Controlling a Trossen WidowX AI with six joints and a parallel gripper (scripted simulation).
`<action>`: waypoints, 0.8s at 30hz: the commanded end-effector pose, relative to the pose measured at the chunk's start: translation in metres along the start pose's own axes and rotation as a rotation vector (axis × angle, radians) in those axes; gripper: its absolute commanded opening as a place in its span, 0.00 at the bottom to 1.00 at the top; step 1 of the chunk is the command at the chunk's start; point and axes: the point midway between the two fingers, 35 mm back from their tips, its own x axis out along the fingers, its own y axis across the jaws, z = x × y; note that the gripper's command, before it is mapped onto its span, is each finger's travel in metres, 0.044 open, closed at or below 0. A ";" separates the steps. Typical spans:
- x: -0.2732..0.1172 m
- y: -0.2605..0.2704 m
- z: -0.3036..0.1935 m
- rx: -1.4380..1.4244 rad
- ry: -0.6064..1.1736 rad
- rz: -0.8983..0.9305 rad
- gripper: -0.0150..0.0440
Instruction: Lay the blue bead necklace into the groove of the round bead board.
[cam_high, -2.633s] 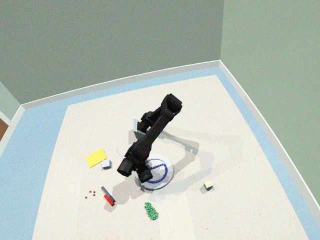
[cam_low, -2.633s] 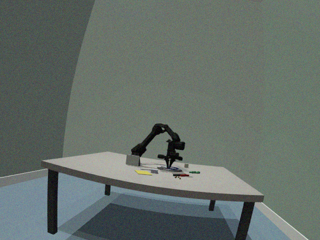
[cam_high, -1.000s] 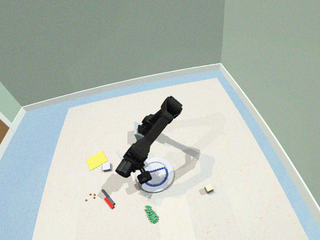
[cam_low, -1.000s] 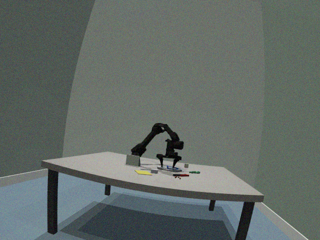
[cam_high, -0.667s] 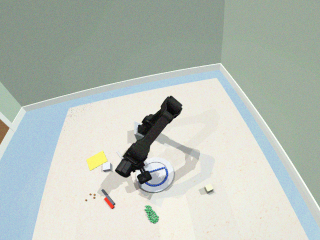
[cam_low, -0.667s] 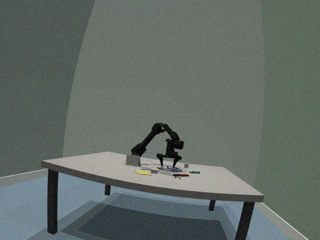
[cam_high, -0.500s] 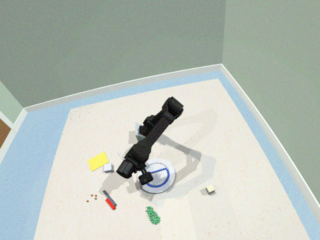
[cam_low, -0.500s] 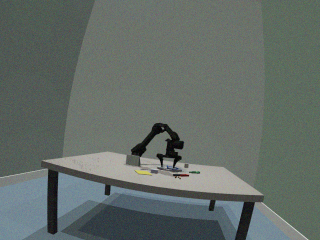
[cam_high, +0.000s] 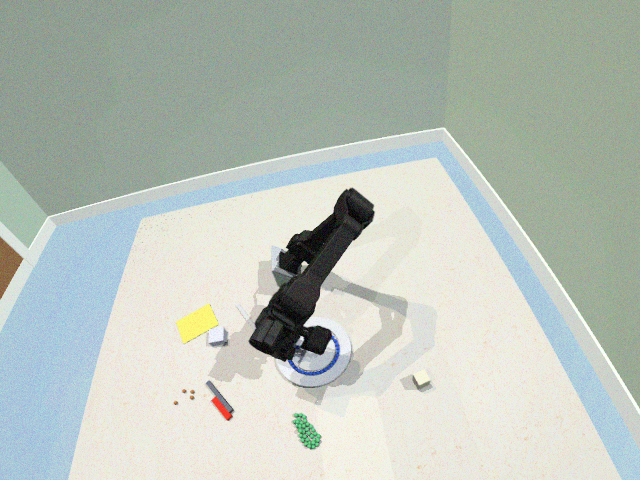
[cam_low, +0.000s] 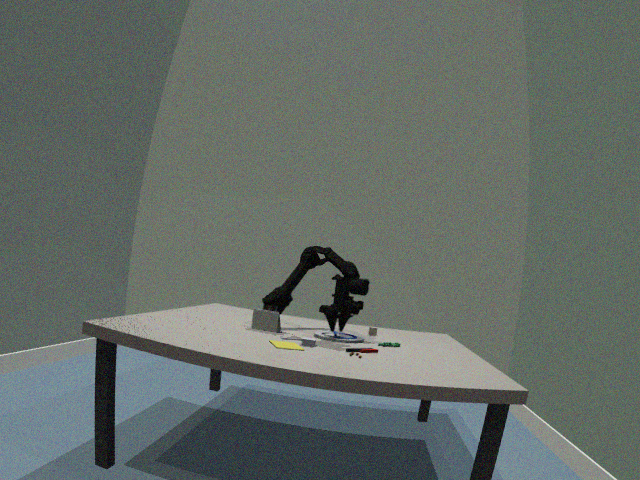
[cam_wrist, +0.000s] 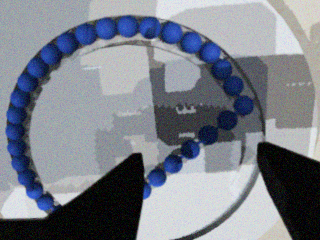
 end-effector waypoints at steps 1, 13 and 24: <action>-0.006 0.022 -0.014 -0.467 0.001 0.006 0.47; -0.022 0.067 -0.057 -1.680 -0.005 0.015 0.46; -0.022 0.068 -0.057 -1.697 -0.005 0.015 0.46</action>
